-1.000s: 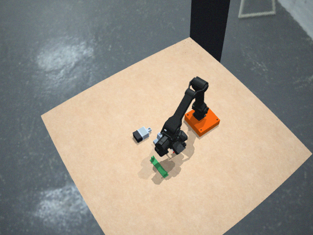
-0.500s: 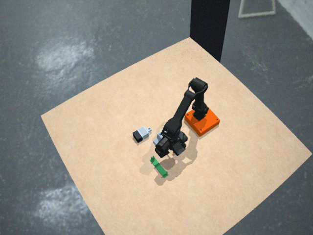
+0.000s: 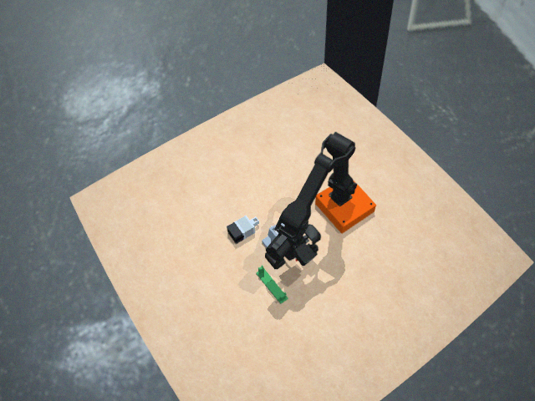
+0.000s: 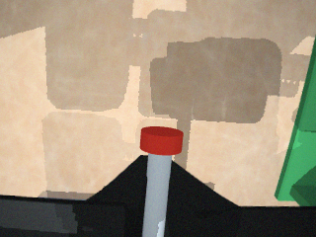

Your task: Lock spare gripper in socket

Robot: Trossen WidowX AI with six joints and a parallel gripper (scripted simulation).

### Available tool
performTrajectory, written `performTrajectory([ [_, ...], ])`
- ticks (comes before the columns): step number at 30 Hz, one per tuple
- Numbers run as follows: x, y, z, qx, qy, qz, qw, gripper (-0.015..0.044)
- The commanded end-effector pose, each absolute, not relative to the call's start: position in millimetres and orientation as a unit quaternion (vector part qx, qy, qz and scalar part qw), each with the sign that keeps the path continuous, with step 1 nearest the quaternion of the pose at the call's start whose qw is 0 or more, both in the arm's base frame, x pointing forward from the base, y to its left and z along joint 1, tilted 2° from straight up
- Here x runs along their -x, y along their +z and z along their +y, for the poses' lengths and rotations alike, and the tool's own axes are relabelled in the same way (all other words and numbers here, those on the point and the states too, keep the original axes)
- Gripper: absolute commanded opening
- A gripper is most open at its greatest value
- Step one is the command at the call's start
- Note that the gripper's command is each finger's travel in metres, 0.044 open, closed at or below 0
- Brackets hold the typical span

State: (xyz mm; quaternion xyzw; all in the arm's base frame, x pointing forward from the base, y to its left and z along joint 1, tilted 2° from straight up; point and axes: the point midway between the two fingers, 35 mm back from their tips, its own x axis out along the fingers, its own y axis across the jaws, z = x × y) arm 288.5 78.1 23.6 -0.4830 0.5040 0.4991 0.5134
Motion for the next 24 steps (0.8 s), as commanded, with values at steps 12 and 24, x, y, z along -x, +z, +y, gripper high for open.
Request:
performTrajectory([
  [12,-289.0,30.9,83.2,0.458,0.526,0.474,0.538,0.0000],
  [24,-289.9,34.0,90.6,0.451,0.533,0.466,0.543,0.0000],
])
